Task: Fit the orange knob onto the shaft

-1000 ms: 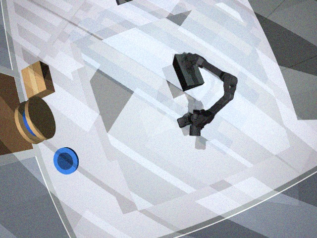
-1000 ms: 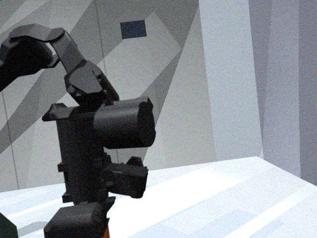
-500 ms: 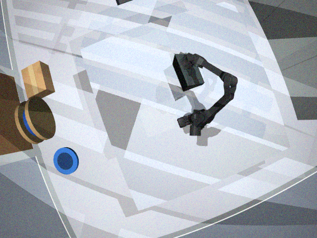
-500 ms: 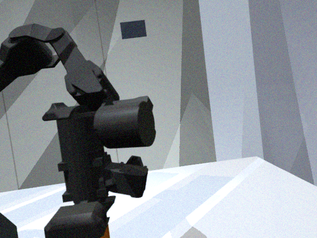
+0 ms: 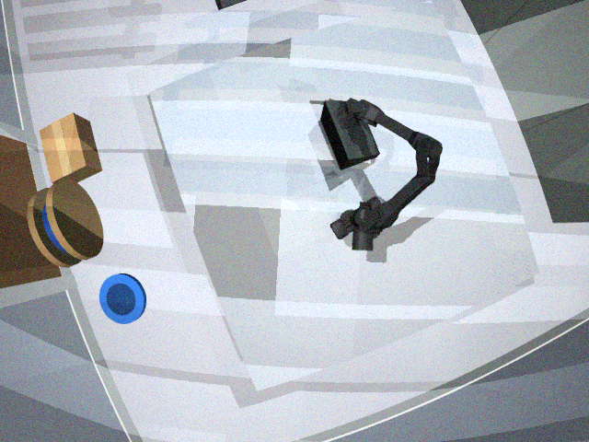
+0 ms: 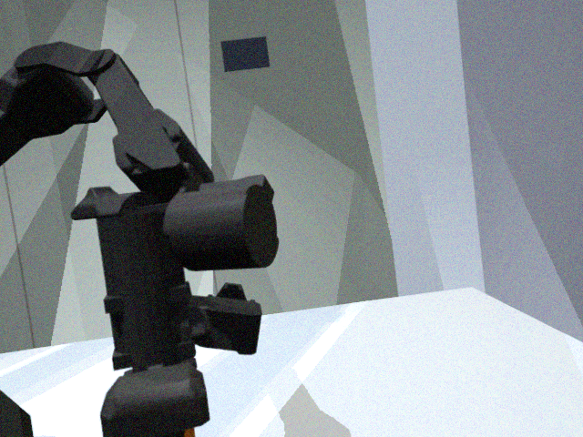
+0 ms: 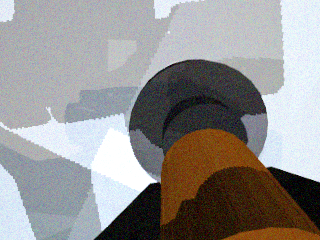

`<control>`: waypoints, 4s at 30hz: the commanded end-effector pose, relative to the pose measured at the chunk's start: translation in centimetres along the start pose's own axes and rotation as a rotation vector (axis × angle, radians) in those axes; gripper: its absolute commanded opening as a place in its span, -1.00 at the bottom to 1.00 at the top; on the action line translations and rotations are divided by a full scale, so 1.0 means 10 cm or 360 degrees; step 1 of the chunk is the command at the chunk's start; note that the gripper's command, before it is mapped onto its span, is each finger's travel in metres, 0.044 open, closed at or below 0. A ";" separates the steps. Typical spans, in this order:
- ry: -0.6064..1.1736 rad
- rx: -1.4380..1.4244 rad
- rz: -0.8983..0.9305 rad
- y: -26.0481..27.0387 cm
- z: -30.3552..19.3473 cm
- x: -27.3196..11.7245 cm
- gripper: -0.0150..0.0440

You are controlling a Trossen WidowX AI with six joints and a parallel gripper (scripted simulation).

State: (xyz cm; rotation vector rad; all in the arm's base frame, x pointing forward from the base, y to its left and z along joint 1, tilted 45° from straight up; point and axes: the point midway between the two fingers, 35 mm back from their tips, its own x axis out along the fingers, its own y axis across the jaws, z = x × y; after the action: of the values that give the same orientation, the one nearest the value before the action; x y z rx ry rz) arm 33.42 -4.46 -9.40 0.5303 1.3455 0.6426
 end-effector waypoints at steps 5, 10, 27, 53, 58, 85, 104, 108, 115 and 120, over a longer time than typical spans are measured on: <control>-0.0015 -0.0019 -0.0002 -0.02 0.03 0.00 -0.49; -0.0015 -0.0020 -0.0002 -0.04 0.04 0.00 -0.49; -0.0015 -0.0020 -0.0002 -0.01 0.07 0.00 -0.49; -0.0015 -0.0020 -0.0002 -0.04 0.04 0.03 -0.49; -0.0015 -0.0020 -0.0002 -0.03 0.04 0.03 -0.49; -0.0014 -0.0353 -0.0004 -0.02 0.03 0.02 -0.49; -0.0014 -0.0353 -0.0004 -0.02 0.05 -0.02 -0.49; -0.0014 -0.0492 -0.0005 -0.02 0.05 -0.02 -0.49; -0.0014 -0.0686 -0.0006 -0.05 0.06 -0.02 -0.49; -0.0014 -0.0686 -0.0005 -0.05 0.06 0.02 -0.49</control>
State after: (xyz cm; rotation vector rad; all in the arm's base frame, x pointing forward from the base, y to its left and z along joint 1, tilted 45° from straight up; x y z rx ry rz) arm 33.92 -4.67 -9.70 0.1929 1.1670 0.8910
